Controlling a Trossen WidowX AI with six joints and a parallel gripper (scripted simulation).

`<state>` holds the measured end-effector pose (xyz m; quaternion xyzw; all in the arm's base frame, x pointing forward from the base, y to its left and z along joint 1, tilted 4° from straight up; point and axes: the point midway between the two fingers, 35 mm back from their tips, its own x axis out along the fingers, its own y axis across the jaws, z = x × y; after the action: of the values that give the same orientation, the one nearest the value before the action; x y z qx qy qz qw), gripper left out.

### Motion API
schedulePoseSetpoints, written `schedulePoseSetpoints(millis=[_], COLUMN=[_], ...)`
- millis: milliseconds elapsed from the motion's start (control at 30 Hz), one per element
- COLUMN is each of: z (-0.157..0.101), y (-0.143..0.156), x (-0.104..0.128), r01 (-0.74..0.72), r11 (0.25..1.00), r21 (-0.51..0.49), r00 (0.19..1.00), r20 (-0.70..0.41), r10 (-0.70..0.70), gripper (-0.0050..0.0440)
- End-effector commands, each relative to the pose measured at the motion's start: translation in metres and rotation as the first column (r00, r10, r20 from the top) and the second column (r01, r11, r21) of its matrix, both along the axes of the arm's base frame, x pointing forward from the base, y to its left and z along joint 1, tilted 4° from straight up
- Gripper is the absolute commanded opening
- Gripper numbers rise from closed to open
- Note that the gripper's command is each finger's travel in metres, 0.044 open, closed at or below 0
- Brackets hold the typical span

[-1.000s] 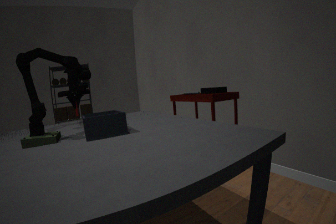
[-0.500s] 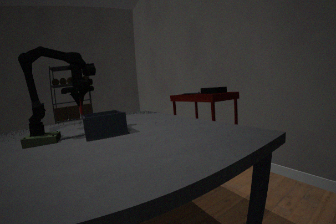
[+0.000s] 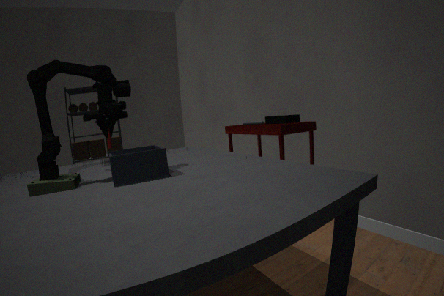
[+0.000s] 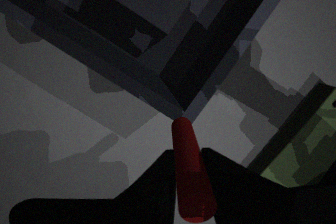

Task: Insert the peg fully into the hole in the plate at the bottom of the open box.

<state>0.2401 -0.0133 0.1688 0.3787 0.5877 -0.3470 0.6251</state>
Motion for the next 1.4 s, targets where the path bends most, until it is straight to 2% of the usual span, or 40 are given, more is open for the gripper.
schedulePoseSetpoints(millis=[0, 767, 1367], z=[0.004, 0.008, 0.006], y=[-0.009, -0.063, -0.103], x=[0.011, 0.053, 0.072], r01=[0.001, 0.001, 0.001], r11=[1.000, 1.000, 1.000], r21=[0.004, 0.004, 0.004], r00=[1.000, 1.000, 1.000], r20=[0.006, 0.006, 0.007], r10=[-0.001, -0.001, -0.001], gripper=[0.0000, 0.0000, 0.0000])
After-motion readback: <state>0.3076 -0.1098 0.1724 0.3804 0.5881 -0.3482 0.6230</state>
